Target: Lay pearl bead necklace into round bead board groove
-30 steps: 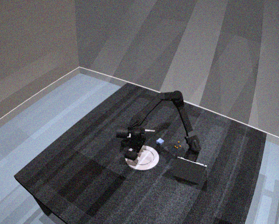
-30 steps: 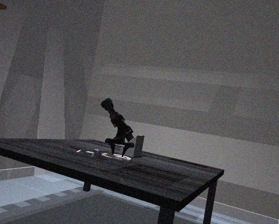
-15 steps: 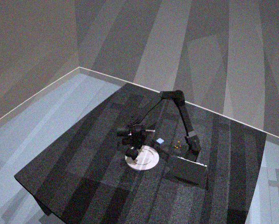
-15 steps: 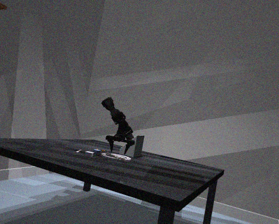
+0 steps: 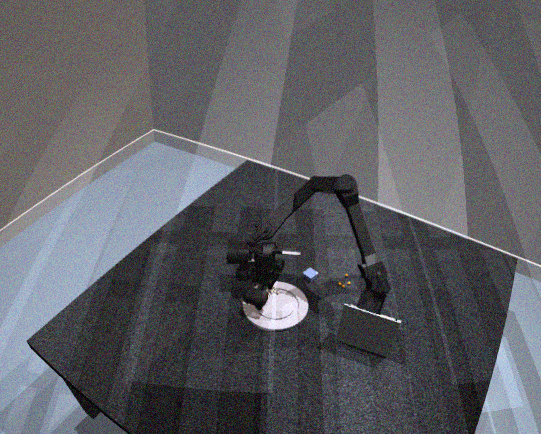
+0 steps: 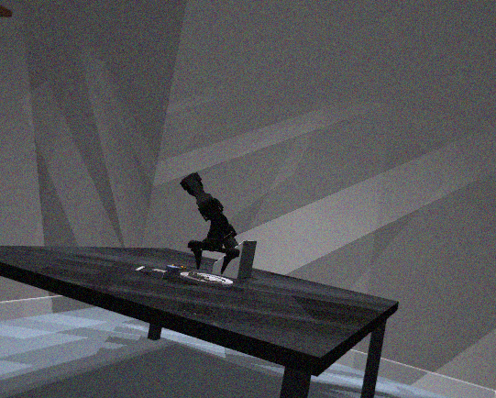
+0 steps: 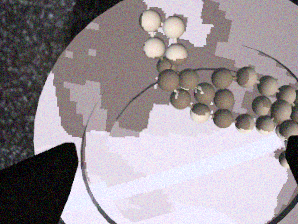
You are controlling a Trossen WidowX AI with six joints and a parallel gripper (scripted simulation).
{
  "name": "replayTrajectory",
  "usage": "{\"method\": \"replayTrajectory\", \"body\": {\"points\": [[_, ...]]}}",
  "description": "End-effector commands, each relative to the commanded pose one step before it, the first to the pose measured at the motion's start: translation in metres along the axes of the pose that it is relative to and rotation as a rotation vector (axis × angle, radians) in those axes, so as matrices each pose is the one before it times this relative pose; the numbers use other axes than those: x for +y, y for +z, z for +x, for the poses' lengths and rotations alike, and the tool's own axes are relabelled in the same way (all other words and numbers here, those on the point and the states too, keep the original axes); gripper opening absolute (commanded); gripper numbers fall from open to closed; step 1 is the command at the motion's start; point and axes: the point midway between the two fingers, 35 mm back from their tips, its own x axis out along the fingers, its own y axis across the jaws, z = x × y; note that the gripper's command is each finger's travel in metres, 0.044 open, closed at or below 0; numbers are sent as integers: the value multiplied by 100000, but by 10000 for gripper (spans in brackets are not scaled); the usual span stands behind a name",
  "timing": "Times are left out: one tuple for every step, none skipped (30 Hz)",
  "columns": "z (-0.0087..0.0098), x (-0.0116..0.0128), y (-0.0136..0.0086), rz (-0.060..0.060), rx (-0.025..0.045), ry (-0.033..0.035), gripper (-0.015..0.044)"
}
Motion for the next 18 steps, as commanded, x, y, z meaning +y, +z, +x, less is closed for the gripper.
{"method": "replayTrajectory", "body": {"points": [[-6,42,-11,466,266,533,440],[0,0,0,0,0,0,440],[0,0,0,0,0,0,440],[0,0,0,0,0,0,440],[0,0,0,0,0,0,440],[0,0,0,0,0,0,440],[-28,-116,-26,819,0,4,414],[-82,-349,-76,2457,1,10,387],[-133,-582,-122,4097,3,11,361],[-162,-741,-142,5217,6,3,335],[-155,-748,-123,5252,8,-8,309],[-148,-748,-103,5254,8,-20,282],[-141,-748,-83,5256,8,-32,256],[-133,-747,-63,5258,6,-44,230],[-126,-741,-43,5226,4,-55,204],[-94,-581,-17,4107,0,-51,177],[-54,-348,-2,2465,-1,-34,151],[-18,-116,1,822,-1,-12,125]]}}
